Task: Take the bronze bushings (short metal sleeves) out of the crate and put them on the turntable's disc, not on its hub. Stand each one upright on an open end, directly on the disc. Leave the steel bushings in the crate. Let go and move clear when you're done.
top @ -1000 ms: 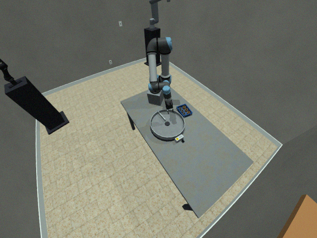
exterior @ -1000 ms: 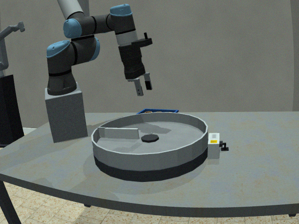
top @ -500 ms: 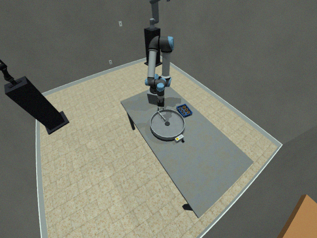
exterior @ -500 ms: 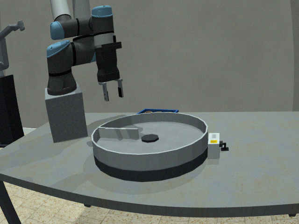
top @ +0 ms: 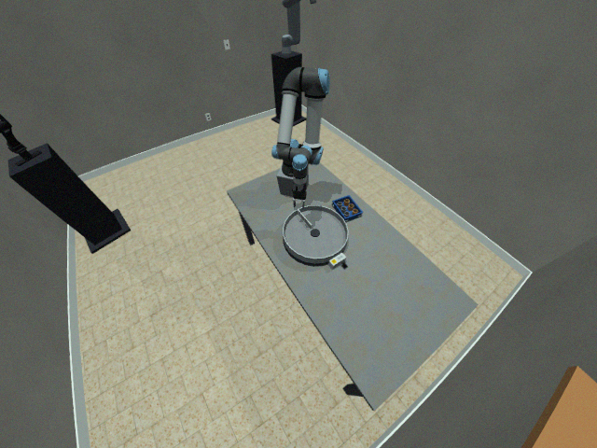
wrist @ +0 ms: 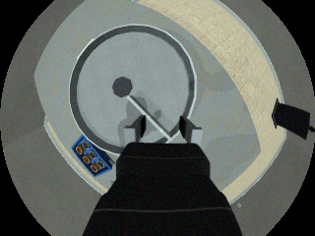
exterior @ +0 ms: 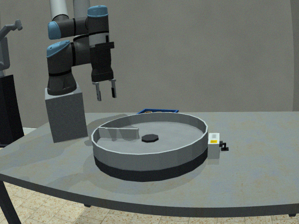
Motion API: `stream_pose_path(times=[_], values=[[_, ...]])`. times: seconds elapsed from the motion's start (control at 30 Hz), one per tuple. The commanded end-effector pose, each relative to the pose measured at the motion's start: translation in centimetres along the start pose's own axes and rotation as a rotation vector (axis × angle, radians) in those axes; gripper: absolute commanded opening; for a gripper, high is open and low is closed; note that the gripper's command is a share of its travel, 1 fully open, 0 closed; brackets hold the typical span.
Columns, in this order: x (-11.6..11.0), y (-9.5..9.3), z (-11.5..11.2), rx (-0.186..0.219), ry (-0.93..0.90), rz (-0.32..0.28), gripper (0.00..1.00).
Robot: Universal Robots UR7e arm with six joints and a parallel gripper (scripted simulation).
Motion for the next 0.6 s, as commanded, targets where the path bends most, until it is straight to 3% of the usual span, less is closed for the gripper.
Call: stream_pose_path(times=[0.0,0.1,0.13,0.57], values=[[0.03,0.05,0.06,0.000,-0.001,0.001,1.00],[0.03,0.05,0.06,0.000,-0.001,0.001,1.00],[0.03,0.05,0.06,0.000,-0.001,0.001,0.35],[0.03,0.05,0.06,0.000,-0.001,0.001,0.35]])
Point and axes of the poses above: the point where the finger pads meet when closed, its own y axis back along the fingers, its own z axis across the jaws, x = y × z, the point moved 1 cm from there along y, back along the fingers, and after that the axes turned 10 degrees about -y, right-handed, at the moved point
